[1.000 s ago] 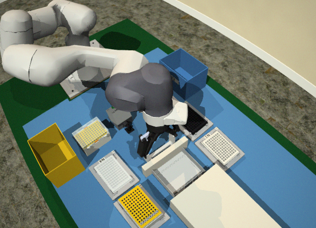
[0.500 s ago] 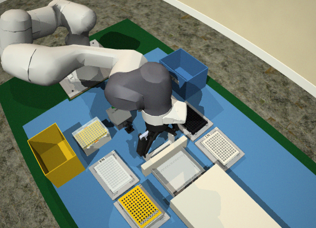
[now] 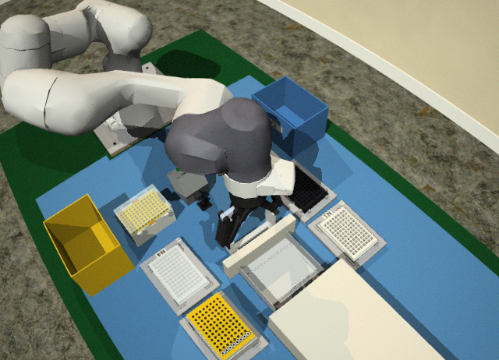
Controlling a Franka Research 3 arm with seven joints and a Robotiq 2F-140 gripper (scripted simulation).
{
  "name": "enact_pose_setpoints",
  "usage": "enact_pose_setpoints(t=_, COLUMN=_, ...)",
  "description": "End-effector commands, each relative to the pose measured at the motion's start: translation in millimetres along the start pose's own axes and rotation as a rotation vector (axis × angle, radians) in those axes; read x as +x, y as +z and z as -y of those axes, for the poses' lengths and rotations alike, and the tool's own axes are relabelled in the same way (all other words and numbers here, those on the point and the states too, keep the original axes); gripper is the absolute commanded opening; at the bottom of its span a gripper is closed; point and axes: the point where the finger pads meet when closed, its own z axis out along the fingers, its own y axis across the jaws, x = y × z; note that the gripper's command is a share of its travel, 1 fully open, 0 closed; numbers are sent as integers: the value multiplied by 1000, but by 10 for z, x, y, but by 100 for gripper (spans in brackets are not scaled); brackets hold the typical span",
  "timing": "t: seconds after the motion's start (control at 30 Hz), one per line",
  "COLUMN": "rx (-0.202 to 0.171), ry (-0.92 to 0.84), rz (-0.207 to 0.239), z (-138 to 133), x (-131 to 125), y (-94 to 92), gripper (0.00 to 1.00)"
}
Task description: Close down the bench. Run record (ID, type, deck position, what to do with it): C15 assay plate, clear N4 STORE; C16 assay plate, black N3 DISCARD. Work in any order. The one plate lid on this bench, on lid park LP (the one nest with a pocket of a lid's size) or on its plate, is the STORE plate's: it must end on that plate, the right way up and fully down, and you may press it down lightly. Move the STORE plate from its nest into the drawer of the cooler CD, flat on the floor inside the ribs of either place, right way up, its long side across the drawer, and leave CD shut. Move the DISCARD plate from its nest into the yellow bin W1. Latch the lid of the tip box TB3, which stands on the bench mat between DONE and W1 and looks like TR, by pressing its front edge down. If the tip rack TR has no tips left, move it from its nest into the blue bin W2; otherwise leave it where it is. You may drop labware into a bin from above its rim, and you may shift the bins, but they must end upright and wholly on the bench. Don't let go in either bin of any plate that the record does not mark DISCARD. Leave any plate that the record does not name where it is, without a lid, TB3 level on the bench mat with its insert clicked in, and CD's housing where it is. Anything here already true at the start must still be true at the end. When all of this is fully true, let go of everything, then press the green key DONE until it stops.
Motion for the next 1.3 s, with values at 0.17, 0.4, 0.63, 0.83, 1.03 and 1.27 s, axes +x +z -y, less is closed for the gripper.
enact_pose_setpoints(t=0.17, rx=-3, ry=1, rz=3, z=0, x=-23, y=15, gripper=0)
enact_pose_setpoints(t=0.4, rx=-3, ry=1, rz=3, z=0, x=-23, y=15, gripper=0)
enact_pose_setpoints(t=0.63, rx=-3, ry=1, rz=3, z=0, x=-36, y=15, gripper=0)
enact_pose_setpoints(t=0.83, rx=-3, ry=1, rz=3, z=0, x=-116, y=14, gripper=0)
enact_pose_setpoints(t=1.03, rx=-3, ry=1, rz=3, z=0, x=-196, y=14, gripper=0)
enact_pose_setpoints(t=1.27, rx=-3, ry=1, rz=3, z=0, x=-263, y=14, gripper=0)
